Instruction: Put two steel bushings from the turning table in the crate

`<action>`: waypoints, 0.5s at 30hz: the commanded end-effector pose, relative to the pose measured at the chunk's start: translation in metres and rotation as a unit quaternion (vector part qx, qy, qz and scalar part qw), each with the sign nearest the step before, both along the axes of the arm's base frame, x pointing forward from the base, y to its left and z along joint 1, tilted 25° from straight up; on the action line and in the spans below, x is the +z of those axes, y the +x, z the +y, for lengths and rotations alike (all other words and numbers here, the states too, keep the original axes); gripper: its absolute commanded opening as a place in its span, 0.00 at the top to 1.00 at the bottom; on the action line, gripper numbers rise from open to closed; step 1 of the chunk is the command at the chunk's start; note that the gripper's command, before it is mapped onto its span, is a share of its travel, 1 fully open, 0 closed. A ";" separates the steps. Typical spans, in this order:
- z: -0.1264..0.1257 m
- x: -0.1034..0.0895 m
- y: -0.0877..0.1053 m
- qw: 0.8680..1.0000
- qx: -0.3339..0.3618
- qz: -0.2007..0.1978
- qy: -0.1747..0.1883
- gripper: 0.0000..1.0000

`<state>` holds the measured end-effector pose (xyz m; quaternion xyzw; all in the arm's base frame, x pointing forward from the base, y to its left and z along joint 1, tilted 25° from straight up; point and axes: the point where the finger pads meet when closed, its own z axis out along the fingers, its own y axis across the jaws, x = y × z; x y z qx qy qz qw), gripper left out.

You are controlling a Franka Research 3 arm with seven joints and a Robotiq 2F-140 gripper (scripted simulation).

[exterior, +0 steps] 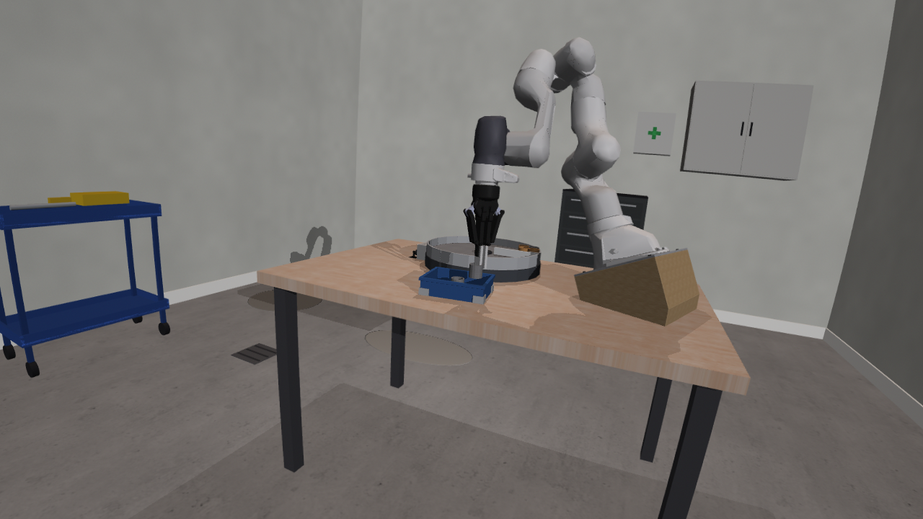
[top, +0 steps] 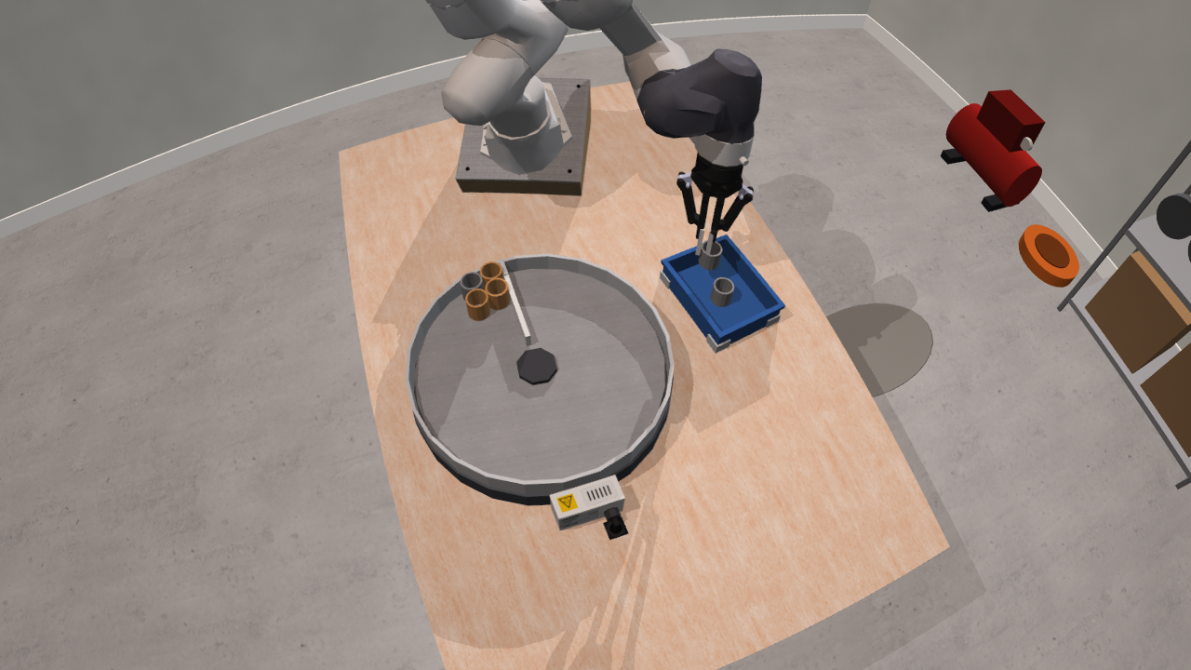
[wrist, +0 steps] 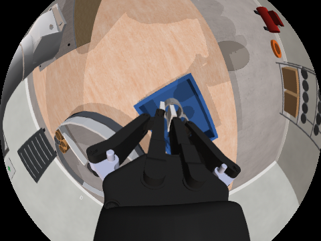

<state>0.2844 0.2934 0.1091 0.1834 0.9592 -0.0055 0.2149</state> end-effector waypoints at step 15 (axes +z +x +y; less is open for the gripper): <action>-0.001 -0.019 0.009 1.000 -0.002 -0.001 0.003 1.00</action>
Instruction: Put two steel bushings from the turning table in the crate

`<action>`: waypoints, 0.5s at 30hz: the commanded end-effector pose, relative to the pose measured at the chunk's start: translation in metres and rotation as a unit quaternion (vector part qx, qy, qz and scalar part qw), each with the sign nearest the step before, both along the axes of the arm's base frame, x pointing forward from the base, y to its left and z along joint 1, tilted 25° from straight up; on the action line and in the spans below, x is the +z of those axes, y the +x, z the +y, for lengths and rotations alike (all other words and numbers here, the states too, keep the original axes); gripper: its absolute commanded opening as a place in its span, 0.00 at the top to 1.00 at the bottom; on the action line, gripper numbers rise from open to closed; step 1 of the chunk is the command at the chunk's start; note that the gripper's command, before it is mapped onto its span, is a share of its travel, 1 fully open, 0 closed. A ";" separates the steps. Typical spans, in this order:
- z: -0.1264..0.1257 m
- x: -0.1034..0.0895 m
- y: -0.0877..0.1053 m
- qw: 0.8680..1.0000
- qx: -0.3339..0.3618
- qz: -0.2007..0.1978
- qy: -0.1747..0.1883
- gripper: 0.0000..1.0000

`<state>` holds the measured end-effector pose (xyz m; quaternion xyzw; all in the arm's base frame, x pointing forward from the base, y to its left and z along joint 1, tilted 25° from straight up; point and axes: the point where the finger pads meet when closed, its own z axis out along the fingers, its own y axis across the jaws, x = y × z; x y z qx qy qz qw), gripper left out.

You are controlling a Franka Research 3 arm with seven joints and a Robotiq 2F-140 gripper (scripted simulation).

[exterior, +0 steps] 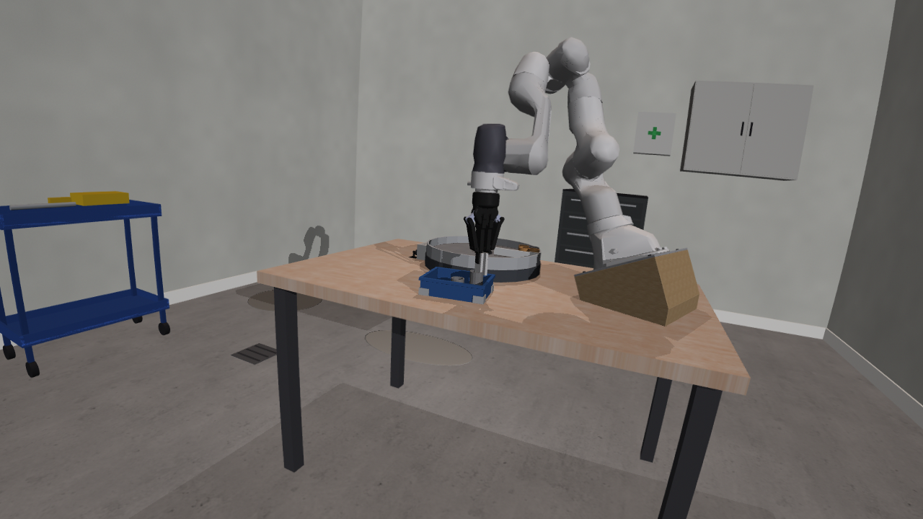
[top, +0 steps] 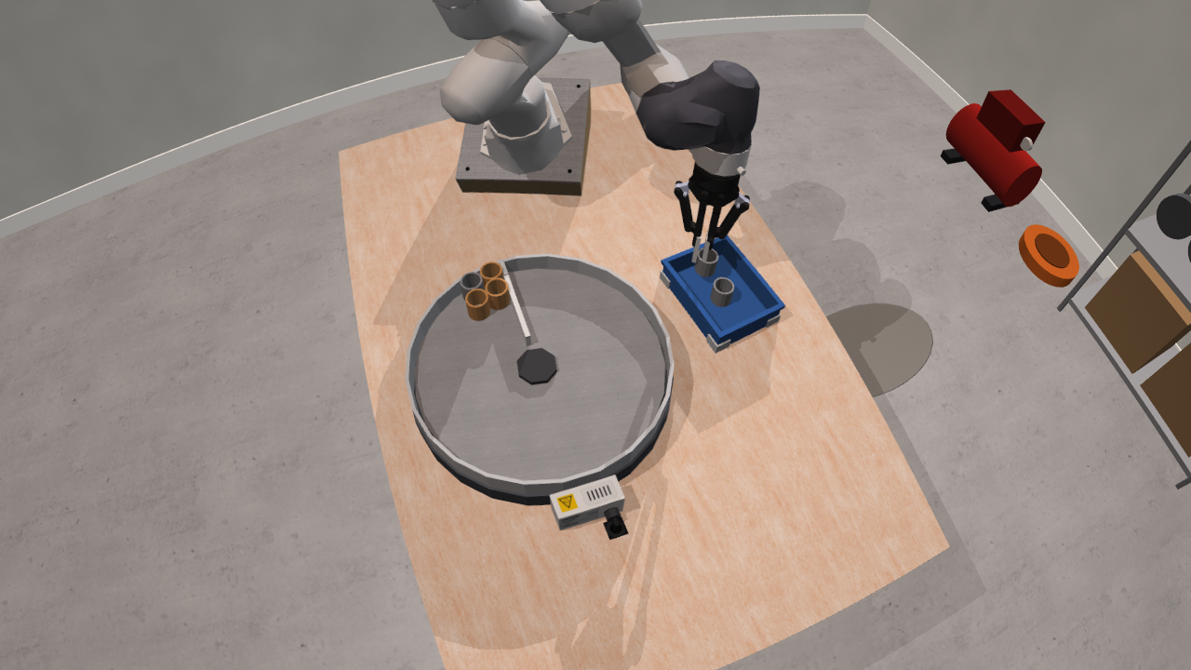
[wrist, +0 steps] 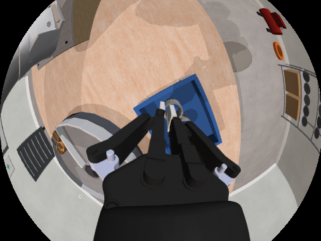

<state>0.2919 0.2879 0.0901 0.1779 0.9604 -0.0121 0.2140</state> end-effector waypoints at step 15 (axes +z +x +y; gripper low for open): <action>0.003 -0.017 0.009 1.000 -0.006 -0.004 0.011 1.00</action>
